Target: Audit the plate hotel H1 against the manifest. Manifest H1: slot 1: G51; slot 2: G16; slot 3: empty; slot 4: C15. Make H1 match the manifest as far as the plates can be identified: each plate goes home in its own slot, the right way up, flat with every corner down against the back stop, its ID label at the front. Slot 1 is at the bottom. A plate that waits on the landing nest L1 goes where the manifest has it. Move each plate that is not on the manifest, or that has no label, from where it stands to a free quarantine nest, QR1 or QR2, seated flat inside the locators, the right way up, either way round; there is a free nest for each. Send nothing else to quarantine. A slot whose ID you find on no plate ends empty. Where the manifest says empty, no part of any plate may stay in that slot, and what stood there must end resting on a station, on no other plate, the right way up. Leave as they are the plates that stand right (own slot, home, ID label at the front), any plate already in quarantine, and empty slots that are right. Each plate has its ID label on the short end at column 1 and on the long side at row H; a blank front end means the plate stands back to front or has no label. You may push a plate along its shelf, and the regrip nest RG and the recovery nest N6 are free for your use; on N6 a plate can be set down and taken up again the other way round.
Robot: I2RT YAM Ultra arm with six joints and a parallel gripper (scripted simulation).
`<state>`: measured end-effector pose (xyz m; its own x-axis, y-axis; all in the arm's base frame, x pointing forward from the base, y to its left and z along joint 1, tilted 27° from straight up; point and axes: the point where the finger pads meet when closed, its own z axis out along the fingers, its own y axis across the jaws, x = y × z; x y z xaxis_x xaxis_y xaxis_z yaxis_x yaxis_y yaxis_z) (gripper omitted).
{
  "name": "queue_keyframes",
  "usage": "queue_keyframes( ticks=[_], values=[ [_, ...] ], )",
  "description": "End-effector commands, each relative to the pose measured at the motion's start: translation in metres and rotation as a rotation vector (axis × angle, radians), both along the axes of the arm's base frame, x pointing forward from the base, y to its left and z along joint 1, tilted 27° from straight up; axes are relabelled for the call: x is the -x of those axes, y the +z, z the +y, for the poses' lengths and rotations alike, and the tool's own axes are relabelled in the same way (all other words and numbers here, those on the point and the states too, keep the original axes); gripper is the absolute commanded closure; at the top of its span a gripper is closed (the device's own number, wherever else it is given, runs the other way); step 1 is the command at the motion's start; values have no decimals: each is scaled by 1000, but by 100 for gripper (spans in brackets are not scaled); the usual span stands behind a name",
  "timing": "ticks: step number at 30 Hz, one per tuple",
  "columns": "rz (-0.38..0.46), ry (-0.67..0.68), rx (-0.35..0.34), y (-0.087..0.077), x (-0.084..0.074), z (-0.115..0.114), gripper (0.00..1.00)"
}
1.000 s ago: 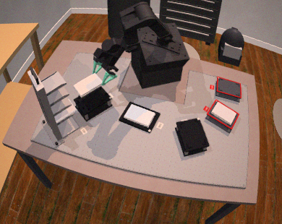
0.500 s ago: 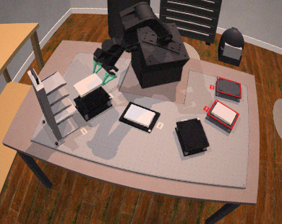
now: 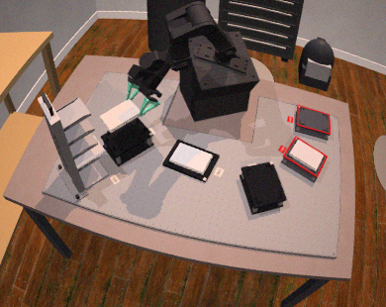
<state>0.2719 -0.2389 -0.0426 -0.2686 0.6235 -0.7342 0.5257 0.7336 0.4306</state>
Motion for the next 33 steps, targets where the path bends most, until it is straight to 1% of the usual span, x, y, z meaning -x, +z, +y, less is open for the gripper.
queue_keyframes(
  ticks=[1, 33],
  values=[
    [-11, -11, 20, 8, 2, -6, 14],
    [-11, -11, 20, 29, 11, -12, 14]
  ],
)
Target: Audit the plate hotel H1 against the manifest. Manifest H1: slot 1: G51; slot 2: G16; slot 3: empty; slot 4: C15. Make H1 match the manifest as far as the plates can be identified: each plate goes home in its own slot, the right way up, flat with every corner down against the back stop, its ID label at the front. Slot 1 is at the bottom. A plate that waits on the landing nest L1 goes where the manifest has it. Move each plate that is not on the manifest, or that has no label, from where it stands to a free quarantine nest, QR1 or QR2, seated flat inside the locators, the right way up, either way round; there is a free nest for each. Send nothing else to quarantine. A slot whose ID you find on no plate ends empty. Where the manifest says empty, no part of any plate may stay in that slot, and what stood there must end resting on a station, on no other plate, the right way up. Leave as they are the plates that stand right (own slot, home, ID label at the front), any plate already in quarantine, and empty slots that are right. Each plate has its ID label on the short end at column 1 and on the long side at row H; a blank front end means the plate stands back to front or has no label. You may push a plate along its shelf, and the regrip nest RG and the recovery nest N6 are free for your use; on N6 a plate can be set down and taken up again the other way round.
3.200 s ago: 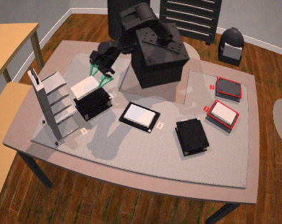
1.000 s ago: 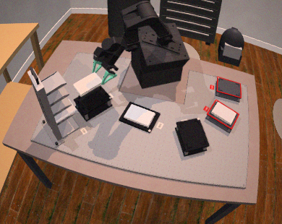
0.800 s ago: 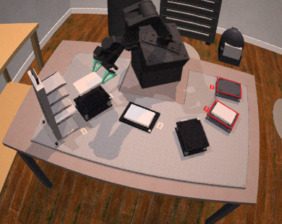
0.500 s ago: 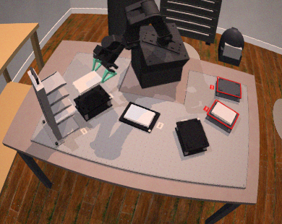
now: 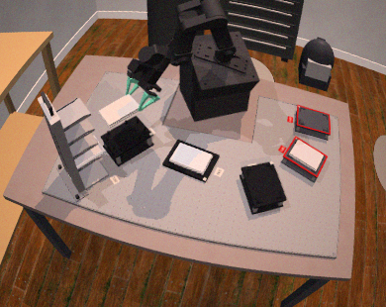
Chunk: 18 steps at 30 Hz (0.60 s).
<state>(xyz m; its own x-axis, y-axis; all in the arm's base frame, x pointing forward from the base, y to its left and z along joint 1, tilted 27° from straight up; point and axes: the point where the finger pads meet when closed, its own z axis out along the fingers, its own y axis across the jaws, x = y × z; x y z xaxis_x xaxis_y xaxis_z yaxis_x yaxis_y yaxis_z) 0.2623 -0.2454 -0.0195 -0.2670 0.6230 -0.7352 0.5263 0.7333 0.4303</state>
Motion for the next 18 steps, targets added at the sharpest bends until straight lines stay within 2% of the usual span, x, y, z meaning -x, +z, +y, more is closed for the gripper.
queue_keyframes(
  ticks=[1, 18],
  values=[
    [-10, -9, 19, 7, 2, -6, 14],
    [-10, -9, 20, 20, 8, -9, 14]
  ],
)
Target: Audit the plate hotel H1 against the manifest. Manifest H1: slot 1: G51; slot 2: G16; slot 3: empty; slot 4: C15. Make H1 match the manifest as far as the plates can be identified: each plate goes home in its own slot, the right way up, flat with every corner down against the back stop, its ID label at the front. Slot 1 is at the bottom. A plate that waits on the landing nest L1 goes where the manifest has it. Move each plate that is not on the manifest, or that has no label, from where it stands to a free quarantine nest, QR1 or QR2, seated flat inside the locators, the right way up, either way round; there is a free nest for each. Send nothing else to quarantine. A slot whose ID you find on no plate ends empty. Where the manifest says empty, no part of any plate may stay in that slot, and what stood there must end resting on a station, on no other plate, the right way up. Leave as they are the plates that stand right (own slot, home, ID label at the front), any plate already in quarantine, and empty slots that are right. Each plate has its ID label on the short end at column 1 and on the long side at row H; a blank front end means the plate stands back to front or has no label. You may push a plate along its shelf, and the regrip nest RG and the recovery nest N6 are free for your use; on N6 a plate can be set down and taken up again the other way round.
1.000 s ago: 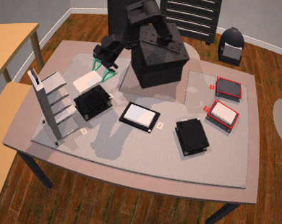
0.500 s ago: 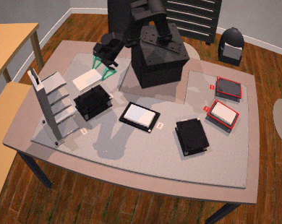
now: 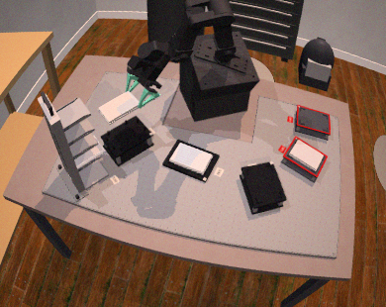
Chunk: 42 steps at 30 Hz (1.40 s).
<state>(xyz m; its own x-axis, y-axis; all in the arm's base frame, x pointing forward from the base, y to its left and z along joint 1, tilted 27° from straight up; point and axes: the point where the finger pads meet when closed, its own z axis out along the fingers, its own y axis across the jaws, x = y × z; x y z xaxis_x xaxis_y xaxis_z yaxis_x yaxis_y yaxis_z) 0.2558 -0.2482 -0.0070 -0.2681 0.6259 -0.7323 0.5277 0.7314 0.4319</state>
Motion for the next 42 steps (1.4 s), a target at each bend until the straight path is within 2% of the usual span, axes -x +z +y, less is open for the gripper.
queue_keyframes(
  ticks=[1, 42],
  values=[
    [-12, -8, 23, 9, 2, -7, 14],
    [-12, -8, 24, 43, 16, -16, 14]
  ],
)
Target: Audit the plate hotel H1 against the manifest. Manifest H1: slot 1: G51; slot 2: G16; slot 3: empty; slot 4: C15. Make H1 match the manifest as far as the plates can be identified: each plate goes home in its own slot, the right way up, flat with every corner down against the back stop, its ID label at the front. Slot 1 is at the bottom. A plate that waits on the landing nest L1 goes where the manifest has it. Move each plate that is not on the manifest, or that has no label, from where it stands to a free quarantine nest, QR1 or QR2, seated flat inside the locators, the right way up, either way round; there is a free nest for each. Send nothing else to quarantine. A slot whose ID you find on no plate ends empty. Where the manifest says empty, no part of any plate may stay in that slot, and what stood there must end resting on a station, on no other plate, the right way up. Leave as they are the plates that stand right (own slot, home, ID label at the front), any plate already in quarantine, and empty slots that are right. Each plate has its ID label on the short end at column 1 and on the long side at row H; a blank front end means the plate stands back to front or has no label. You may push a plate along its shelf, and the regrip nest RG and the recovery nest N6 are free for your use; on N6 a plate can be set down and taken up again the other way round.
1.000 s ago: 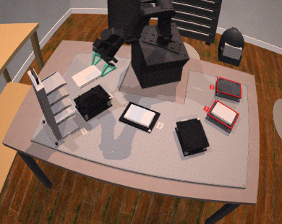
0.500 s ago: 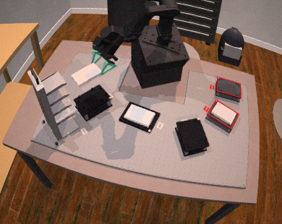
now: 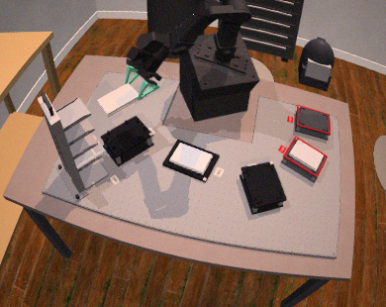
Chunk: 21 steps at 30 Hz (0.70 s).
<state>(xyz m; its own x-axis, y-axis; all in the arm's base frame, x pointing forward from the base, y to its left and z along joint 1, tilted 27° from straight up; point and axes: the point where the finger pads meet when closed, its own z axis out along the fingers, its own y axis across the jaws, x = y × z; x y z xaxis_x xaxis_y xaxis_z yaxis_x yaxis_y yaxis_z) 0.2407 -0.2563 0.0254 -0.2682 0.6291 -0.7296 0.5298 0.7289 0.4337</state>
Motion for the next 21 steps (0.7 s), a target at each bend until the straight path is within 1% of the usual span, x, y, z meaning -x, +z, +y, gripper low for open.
queue_keyframes(
  ticks=[1, 21],
  values=[
    [-13, -6, 28, 11, 2, -8, 14],
    [-13, -6, 28, 28, 9, -12, 14]
  ],
)
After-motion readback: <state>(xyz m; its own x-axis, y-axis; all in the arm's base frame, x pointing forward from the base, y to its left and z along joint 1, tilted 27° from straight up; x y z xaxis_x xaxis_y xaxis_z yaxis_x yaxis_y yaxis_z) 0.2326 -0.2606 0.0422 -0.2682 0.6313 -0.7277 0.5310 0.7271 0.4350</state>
